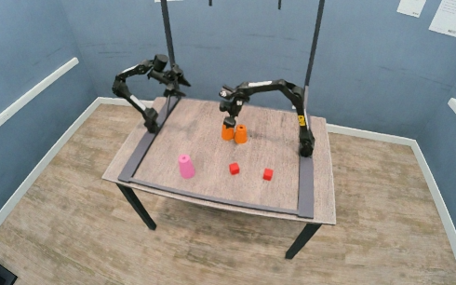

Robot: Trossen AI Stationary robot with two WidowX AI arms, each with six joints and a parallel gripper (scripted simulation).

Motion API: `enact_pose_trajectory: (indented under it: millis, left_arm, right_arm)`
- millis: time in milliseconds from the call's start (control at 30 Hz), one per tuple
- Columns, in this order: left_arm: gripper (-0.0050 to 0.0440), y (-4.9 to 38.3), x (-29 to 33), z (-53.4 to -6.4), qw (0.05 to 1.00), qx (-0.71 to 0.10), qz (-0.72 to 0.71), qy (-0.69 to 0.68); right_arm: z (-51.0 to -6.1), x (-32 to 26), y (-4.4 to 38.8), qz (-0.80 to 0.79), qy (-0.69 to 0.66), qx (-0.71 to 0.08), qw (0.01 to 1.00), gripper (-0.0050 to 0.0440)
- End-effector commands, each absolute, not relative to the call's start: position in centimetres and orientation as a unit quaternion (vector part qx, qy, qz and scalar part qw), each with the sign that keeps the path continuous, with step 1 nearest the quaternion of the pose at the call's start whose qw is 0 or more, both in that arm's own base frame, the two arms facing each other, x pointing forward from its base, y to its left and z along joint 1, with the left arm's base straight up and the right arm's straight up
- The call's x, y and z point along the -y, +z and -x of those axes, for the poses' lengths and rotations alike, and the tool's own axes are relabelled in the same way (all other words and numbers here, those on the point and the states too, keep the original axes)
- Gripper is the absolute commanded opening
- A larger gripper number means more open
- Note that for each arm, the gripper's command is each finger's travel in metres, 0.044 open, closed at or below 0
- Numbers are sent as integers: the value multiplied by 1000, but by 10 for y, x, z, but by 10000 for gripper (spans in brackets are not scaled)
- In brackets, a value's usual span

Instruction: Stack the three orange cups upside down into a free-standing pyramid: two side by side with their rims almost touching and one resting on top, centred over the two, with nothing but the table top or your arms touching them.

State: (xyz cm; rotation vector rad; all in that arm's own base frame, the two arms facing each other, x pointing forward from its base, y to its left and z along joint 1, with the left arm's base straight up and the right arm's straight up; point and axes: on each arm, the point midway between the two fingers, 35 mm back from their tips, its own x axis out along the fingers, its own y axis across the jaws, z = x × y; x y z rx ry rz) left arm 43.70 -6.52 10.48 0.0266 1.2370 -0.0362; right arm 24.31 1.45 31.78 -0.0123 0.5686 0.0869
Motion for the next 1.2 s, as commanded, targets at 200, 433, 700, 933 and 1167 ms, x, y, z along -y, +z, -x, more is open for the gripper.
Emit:
enact_pose_trajectory:
  millis: [200,433,700,933,1167]
  left_arm:
    - [248,124,67,-445,832,-554,-11,-21]
    - [174,125,67,-444,833,-553,-11,-22]
    - [226,136,67,-445,835,-549,-10,-22]
    - [226,146,67,-444,835,-550,-10,-22]
    - [226,170,66,-443,835,-549,-10,-22]
  right_arm:
    - [-241,-16,326,5,45,-267,963,400]
    - [-241,-16,326,5,45,-267,963,400]
    - [-241,-16,326,5,45,-267,963,400]
    - [-241,-16,326,5,45,-267,963,400]
    - [-241,-16,326,5,45,-267,963,400]
